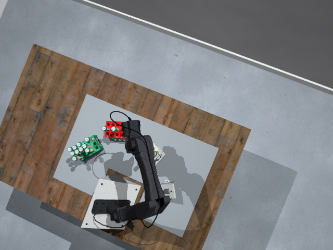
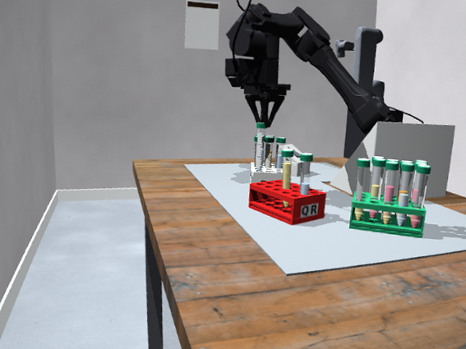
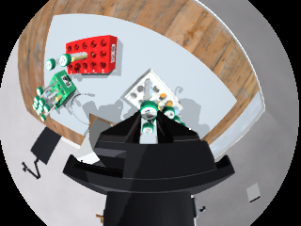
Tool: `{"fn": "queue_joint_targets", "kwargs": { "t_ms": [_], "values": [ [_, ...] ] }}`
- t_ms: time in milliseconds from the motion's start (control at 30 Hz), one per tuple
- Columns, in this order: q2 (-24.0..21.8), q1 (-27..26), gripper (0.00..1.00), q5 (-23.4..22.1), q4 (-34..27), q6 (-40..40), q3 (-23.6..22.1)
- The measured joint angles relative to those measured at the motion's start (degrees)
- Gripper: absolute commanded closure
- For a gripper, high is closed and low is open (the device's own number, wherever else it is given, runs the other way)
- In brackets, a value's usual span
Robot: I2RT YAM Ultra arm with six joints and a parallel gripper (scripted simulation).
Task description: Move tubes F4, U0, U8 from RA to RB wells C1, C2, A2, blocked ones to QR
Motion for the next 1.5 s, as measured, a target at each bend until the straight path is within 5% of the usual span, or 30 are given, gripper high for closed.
{"fn": "queue_joint_targets", "kwargs": {
  "t_ms": [1500],
  "values": [
    [-0.37,-1.99,1.00,1.01,5.44,-2.43,-4.24]
  ]
}}
